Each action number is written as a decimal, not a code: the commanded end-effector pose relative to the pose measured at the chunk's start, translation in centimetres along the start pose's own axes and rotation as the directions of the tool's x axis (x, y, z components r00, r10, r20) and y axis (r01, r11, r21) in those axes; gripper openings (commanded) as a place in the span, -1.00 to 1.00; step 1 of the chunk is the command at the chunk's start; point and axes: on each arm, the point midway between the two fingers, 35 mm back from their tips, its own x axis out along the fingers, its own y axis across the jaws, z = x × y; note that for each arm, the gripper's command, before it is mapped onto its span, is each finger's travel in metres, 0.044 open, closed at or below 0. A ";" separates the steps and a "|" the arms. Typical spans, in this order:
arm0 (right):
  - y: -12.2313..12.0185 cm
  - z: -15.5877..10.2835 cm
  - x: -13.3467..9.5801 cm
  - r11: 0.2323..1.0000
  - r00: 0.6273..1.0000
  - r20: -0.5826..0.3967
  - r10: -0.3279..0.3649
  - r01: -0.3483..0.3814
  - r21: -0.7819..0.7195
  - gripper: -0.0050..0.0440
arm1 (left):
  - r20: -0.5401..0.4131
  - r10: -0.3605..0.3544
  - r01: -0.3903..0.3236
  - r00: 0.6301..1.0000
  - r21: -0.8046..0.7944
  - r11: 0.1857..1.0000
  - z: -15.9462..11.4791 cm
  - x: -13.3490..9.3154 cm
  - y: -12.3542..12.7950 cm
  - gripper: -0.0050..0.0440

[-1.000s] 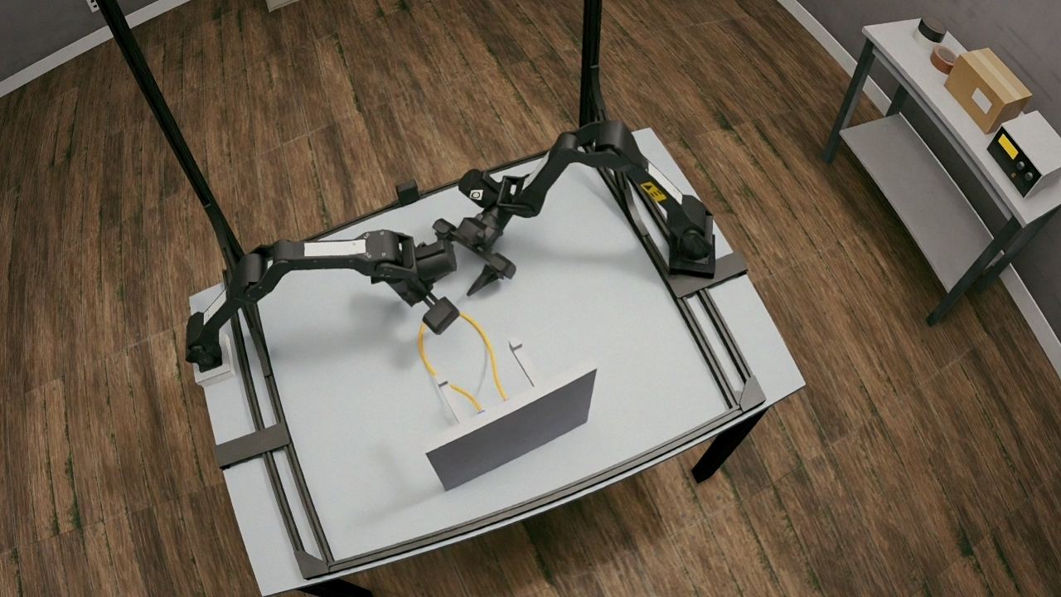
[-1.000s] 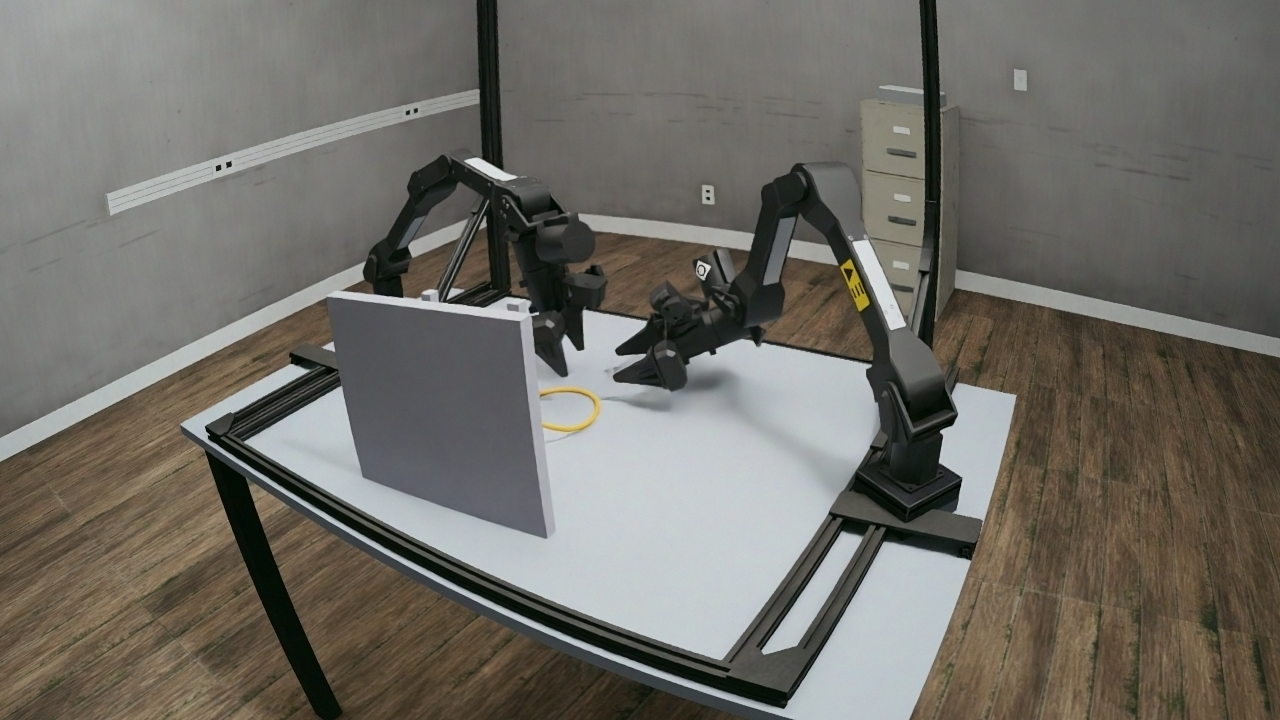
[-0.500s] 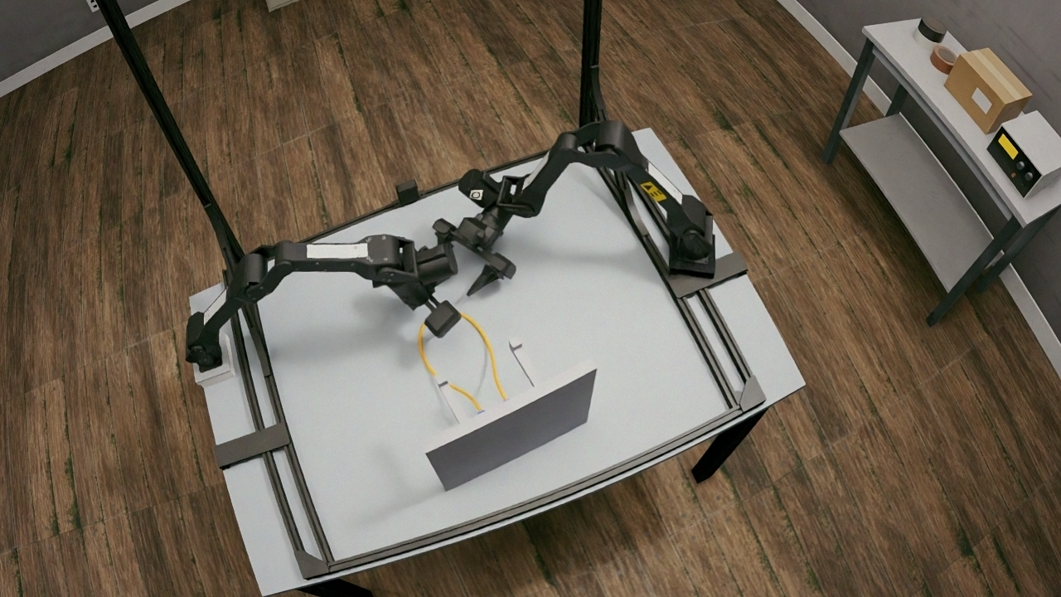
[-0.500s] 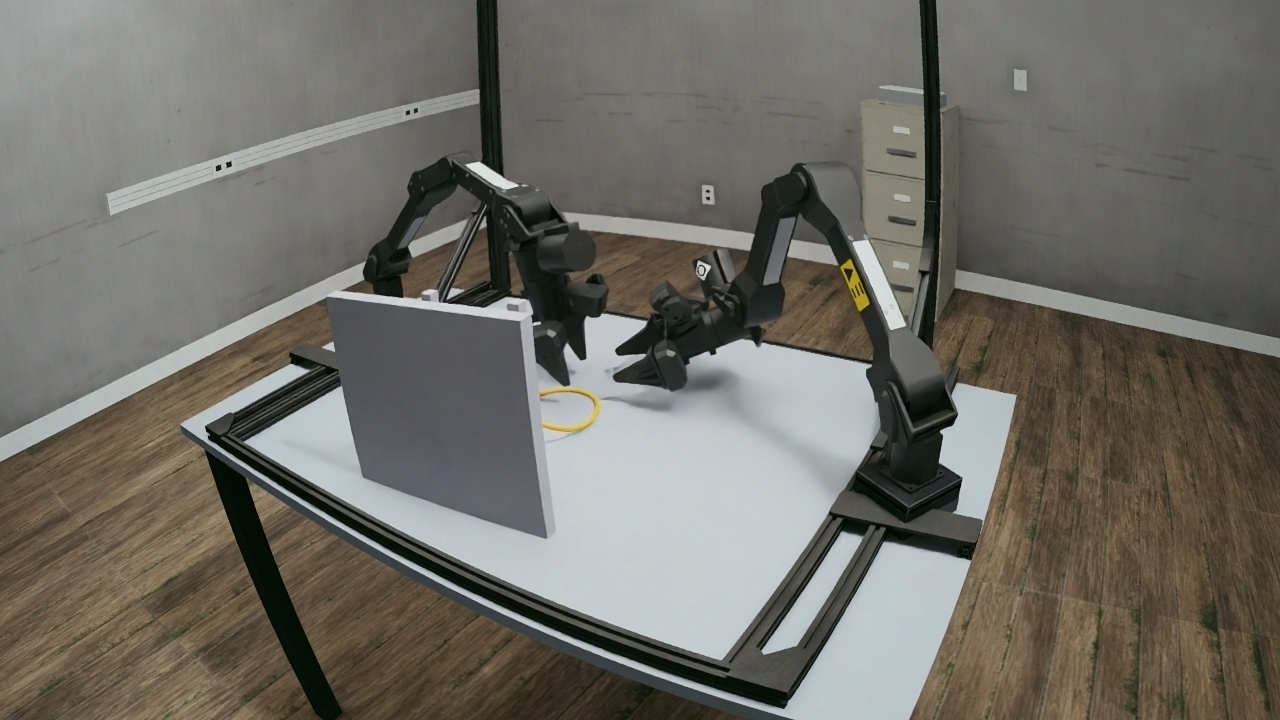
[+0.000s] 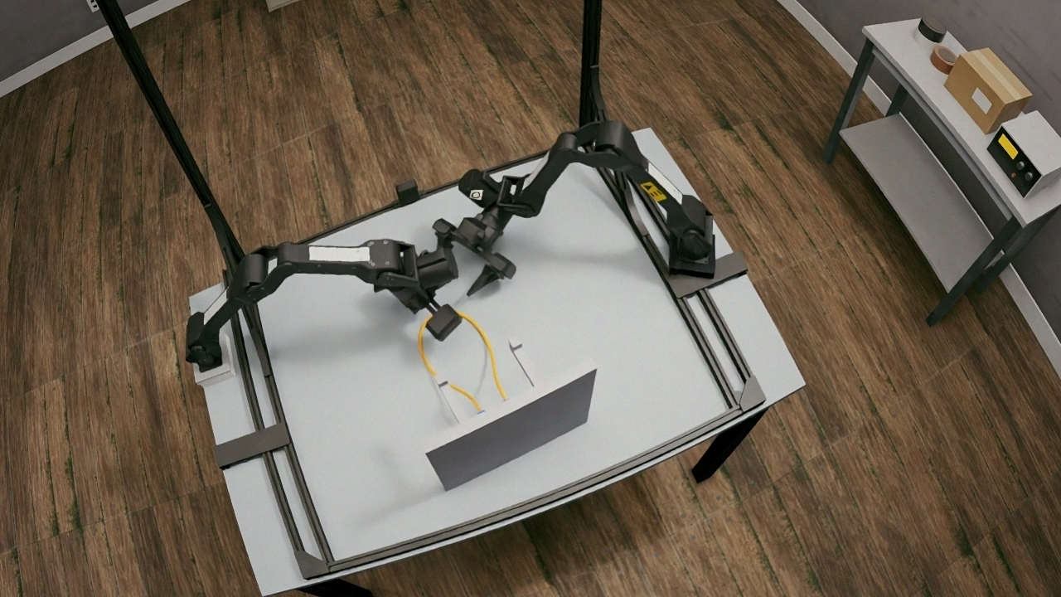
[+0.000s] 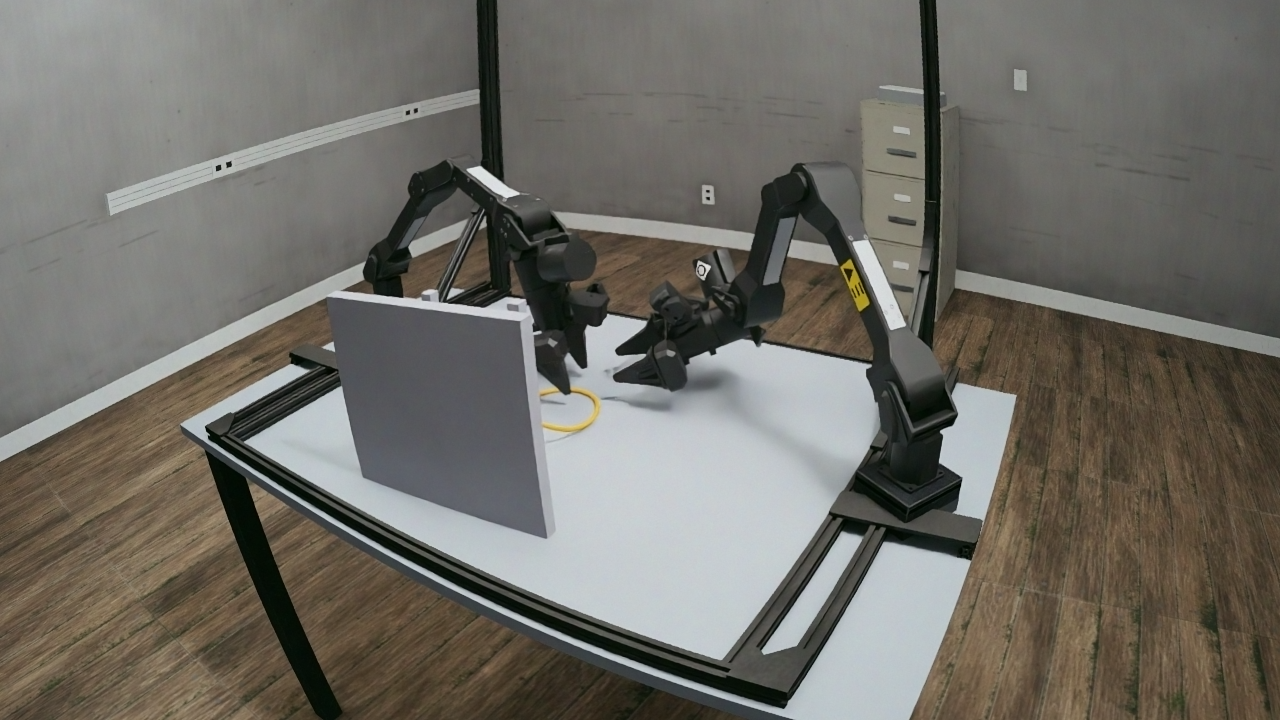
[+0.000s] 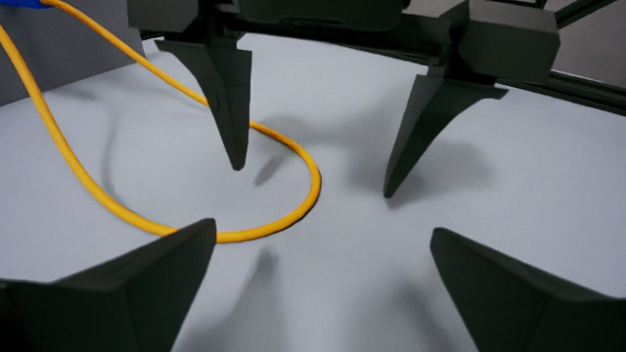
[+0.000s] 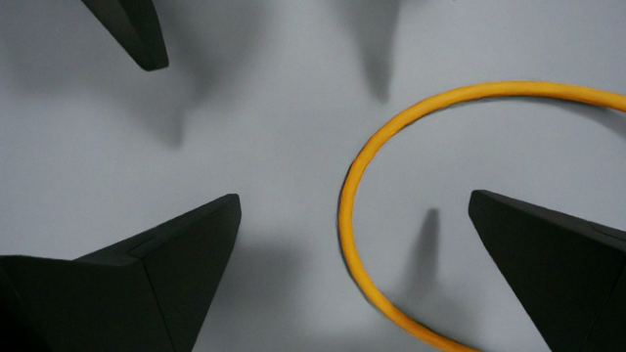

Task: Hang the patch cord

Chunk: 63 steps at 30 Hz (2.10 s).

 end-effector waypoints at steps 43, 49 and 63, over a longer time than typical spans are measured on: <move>-0.1 0.2 0.4 1.000 1.000 0.015 -0.009 0.009 0.000 1.00 | 0.014 -0.007 0.007 1.000 -0.024 1.000 1.2 -0.2 -0.4 1.00; -0.1 0.2 0.4 1.000 1.000 0.015 -0.009 0.009 0.000 1.00 | 0.014 -0.007 0.007 1.000 -0.024 1.000 1.2 -0.2 -0.4 1.00; -0.1 0.2 0.4 1.000 1.000 0.015 -0.009 0.009 0.000 1.00 | 0.014 -0.007 0.007 1.000 -0.024 1.000 1.2 -0.2 -0.4 1.00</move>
